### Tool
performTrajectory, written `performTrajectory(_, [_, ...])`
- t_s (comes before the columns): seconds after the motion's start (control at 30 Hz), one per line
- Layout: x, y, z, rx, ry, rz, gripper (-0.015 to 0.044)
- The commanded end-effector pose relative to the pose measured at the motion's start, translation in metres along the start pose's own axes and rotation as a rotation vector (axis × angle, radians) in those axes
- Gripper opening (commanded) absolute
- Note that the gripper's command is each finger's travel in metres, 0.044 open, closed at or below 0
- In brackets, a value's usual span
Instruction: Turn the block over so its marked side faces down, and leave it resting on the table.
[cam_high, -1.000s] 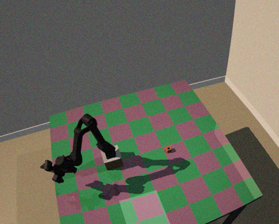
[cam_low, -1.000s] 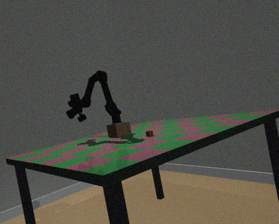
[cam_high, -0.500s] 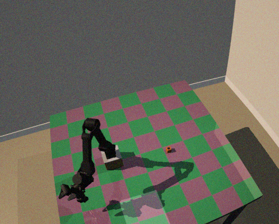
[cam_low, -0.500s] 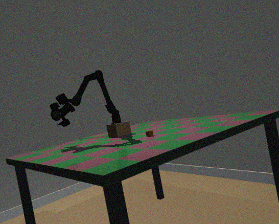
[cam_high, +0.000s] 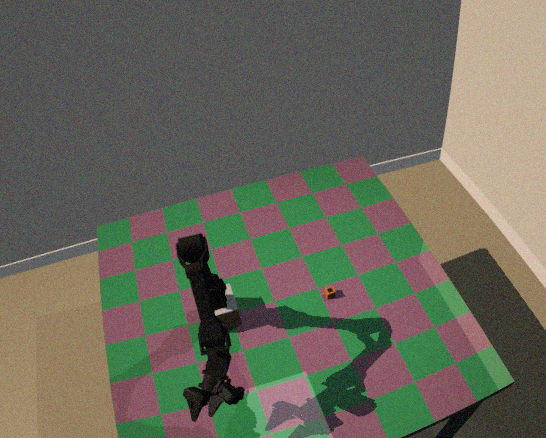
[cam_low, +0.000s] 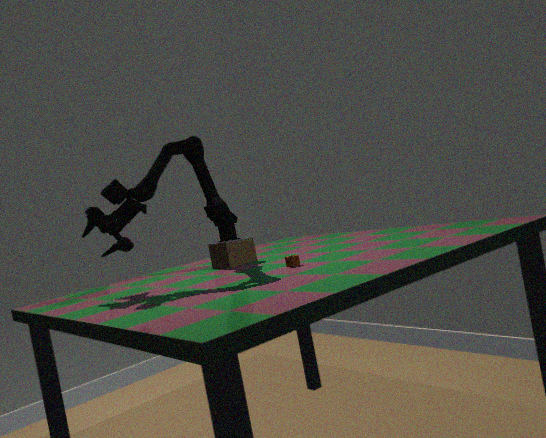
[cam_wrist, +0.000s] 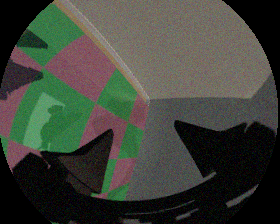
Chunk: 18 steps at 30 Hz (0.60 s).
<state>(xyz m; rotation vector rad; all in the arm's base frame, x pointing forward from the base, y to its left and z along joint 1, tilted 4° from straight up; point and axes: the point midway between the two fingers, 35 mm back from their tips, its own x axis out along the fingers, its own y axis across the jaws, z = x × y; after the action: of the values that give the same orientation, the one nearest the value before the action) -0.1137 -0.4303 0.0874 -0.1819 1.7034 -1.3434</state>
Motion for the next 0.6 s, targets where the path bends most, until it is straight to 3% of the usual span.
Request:
performTrajectory(0.0, [-0.024,0.037,0.061,-0.027,-0.132,0.110,0.0440])
performTrajectory(0.3, [-0.092,0.112,0.148,-0.106,-0.327,0.298,0.0440])
performTrajectory(0.57, [-0.179,0.185,0.198,-0.227,-0.460,0.473,0.0440])
